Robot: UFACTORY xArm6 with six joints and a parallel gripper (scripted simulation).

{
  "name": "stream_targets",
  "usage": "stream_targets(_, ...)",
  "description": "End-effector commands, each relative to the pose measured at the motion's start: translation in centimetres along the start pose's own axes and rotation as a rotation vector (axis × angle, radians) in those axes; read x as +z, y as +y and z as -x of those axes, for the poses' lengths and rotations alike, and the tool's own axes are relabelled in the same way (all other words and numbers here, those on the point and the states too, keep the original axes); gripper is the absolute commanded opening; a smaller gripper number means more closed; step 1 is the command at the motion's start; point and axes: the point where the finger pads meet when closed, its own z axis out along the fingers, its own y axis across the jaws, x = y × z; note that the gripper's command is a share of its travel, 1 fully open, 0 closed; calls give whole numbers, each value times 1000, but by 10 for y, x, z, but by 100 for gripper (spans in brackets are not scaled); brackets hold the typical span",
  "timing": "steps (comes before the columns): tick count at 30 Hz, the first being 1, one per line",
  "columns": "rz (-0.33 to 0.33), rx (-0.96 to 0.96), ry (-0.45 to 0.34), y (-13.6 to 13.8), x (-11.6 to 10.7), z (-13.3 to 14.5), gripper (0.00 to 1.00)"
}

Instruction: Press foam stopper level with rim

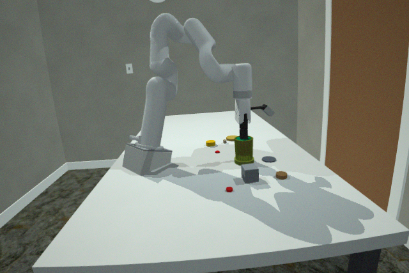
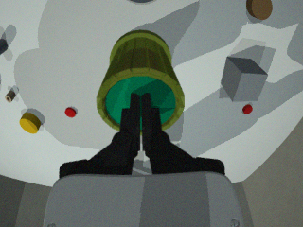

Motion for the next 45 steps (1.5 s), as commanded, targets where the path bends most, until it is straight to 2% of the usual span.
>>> stream_targets(1,1,0,2,0,1,-1,0)
stream_targets(28,1,0,2,0,-1,-1,0)
stream_targets(39,1,0,2,0,-20,-1,0)
stream_targets(45,1,0,2,0,-38,-1,0)
